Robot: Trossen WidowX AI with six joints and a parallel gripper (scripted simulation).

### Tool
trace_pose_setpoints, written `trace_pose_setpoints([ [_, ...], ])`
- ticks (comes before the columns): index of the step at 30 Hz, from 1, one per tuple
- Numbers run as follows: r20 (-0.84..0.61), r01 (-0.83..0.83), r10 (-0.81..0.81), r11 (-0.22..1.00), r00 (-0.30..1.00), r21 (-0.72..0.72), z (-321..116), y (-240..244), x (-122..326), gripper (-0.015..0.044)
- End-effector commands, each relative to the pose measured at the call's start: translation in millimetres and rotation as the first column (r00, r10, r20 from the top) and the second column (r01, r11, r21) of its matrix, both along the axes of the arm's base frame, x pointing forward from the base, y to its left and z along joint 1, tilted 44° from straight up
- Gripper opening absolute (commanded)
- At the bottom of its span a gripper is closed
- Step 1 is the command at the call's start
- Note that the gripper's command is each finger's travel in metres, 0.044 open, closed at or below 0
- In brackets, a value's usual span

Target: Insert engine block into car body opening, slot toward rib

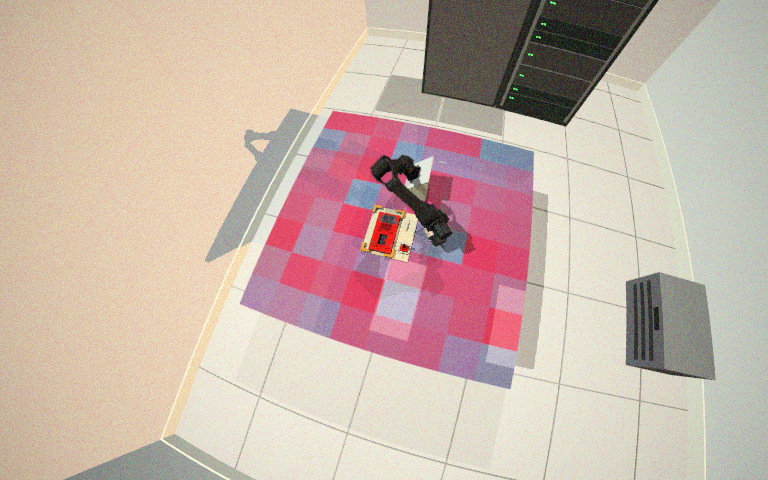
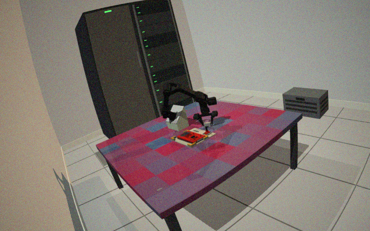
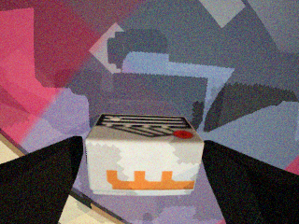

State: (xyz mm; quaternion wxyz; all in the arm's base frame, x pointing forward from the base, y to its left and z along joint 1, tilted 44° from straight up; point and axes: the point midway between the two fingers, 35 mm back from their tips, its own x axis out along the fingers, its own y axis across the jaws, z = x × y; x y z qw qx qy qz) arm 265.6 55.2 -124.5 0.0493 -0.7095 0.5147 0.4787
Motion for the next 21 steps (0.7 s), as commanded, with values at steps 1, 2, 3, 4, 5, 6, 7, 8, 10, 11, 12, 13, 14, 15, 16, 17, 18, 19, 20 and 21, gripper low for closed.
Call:
trace_pose_setpoints([
  [1,-0.003,-0.006,0.006,1.0,1.0,-0.004,-1,-1,0,0.023],
  [2,-0.003,-0.006,0.006,1.0,1.0,-0.004,-1,-1,0,0.0223],
  [3,-0.003,-0.006,0.006,1.0,1.0,-0.004,-1,-1,0,0.0217],
  [4,-0.003,-0.006,0.006,1.0,1.0,-0.004,-1,-1,0,0.021],
  [5,-0.003,-0.006,0.006,1.0,1.0,-0.004,-1,-1,0,0.0203],
  [6,-0.003,-0.006,0.006,1.0,1.0,-0.004,-1,-1,0,0.0197],
  [7,-0.003,-0.006,0.006,1.0,1.0,-0.004,-1,-1,0,0.019],
  [8,-0.003,-0.006,0.006,1.0,1.0,-0.004,-1,-1,0,0.0183],
  [10,-0.003,-0.006,0.006,1.0,1.0,-0.004,-1,-1,0,0.015],
  [11,-0.003,-0.006,0.006,1.0,1.0,-0.004,-1,-1,0,0.0124],
  [12,-0.003,-0.006,0.006,1.0,1.0,-0.004,0,0,0,0.0098],
  [13,-0.003,-0.006,0.006,1.0,1.0,-0.003,2,2,1,0.0072],
  [14,-0.003,-0.006,0.006,1.0,1.0,-0.003,4,4,1,0.0045],
  [15,-0.003,-0.006,0.006,1.0,1.0,-0.002,6,6,2,0.0019],
  [16,-0.003,-0.006,0.006,1.0,1.0,-0.002,8,8,2,0.0],
  [17,-0.003,-0.006,0.006,1.0,1.0,-0.001,10,11,3,0.0],
  [18,-0.003,-0.006,0.006,1.0,1.0,-0.001,12,13,3,0.0],
  [19,-0.004,-0.007,0.007,1.0,1.0,-0.001,14,15,3,0.0],
  [20,-0.004,-0.007,0.007,1.0,1.0,0.0,16,17,4,0.0],
  [21,-0.004,-0.007,0.007,1.0,1.0,0.0,18,19,4,0.0],
])
